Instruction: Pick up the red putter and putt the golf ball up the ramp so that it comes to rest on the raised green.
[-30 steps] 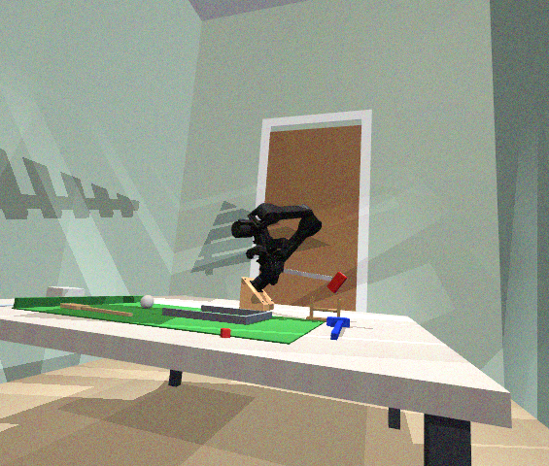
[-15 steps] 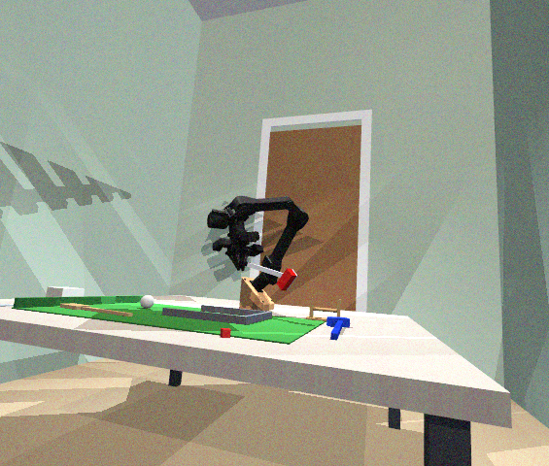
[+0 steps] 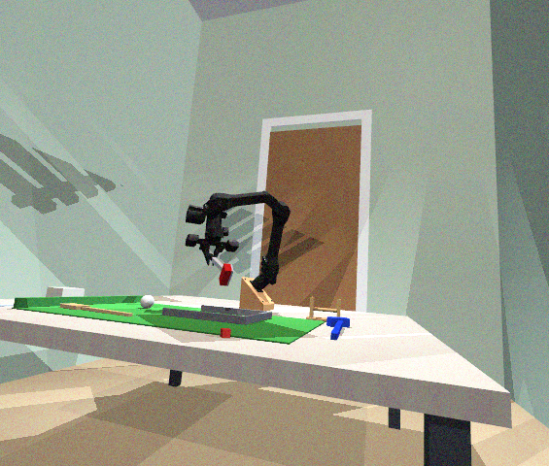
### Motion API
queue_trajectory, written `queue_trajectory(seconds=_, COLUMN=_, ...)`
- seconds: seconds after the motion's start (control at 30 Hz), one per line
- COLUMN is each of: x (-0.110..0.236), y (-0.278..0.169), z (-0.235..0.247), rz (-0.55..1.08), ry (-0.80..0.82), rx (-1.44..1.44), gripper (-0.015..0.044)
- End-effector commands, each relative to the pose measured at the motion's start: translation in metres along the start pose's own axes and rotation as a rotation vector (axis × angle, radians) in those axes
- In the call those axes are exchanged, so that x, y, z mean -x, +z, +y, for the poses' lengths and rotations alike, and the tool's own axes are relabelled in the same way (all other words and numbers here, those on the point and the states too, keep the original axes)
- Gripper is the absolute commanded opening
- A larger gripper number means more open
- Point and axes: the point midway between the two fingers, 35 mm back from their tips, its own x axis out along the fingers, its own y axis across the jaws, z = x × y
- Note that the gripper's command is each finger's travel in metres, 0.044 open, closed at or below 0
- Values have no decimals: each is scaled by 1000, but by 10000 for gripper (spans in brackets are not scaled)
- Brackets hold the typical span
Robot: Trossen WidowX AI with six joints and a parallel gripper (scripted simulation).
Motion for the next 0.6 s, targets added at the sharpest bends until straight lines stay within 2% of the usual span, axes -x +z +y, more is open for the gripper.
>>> queue_trajectory(seconds=0.0, x=11, y=-25, z=-26, rz=11, ry=-40, rx=-110, gripper=0)
queue_trajectory(seconds=0.57, x=36, y=-140, z=-92, rz=40, ry=-146, rx=-524, gripper=0)
